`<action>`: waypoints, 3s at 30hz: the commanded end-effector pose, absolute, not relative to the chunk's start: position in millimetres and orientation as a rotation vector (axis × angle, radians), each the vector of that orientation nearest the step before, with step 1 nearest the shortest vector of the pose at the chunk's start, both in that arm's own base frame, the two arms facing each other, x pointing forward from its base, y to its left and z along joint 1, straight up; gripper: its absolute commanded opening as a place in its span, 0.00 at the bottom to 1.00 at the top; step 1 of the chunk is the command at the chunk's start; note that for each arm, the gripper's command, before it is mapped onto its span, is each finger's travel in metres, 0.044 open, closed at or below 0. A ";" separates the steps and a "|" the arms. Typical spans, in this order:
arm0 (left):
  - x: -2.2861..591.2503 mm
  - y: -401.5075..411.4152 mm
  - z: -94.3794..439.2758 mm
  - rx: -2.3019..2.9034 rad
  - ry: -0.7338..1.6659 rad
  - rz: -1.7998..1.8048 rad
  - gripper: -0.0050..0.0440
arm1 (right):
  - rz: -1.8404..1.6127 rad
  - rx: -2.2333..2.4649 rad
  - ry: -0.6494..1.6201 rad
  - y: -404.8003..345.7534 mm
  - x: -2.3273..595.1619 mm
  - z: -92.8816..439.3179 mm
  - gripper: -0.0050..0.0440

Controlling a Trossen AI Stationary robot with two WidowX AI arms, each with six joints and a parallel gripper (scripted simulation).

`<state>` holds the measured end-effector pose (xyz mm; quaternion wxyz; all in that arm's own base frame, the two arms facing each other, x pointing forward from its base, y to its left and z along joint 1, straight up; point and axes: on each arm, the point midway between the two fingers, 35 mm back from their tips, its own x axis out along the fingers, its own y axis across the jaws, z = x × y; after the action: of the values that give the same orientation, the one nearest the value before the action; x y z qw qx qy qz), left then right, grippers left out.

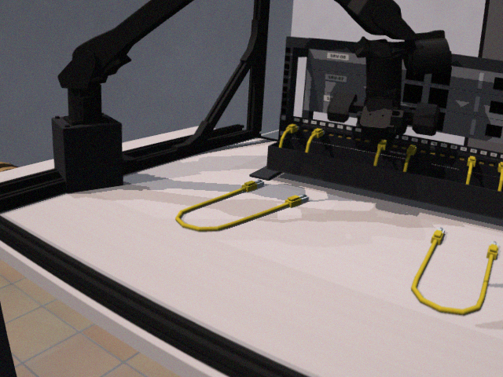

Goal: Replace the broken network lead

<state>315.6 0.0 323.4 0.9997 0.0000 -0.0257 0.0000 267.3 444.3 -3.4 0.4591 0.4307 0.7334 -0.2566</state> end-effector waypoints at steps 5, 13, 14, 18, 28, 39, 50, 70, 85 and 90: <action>315.6 0.0 323.4 0.000 -0.051 0.000 1.00 | -0.673 1.062 1.785 409.8 285.8 -2.6 0.21; 315.6 0.0 323.4 0.000 -0.051 0.000 1.00 | -0.673 1.062 1.785 409.8 285.8 -2.6 0.21; 315.6 0.0 323.4 0.000 -0.051 0.000 1.00 | -0.673 1.062 1.785 409.8 285.8 -2.6 0.21; 315.6 0.0 323.4 0.000 -0.051 0.000 1.00 | -0.581 1.056 1.821 407.7 286.3 -3.2 0.21; 315.6 0.0 323.4 0.000 -0.051 0.000 1.00 | -0.581 1.056 1.821 407.7 286.3 -3.2 0.21; 315.6 0.0 323.5 0.000 -0.052 0.000 1.00 | -0.490 1.048 1.849 445.0 266.8 -2.6 0.21; 315.6 0.0 323.5 0.000 -0.052 0.000 1.00 | -0.508 1.055 1.844 442.0 267.9 -3.3 0.46; 315.6 0.0 323.5 0.000 -0.052 0.000 1.00 | -0.506 1.054 1.845 442.2 267.6 -3.3 0.46; 315.6 0.0 323.5 0.000 -0.052 0.000 1.00 | -0.506 1.054 1.845 419.9 279.7 51.1 0.46; 315.6 0.0 323.5 0.000 -0.052 0.000 1.00 | -0.506 1.054 1.845 419.9 279.7 51.1 0.46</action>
<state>315.6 0.0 323.5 0.9997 0.0000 -0.0258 0.0000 279.9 419.9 39.8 0.4599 0.4275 0.7487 -0.2126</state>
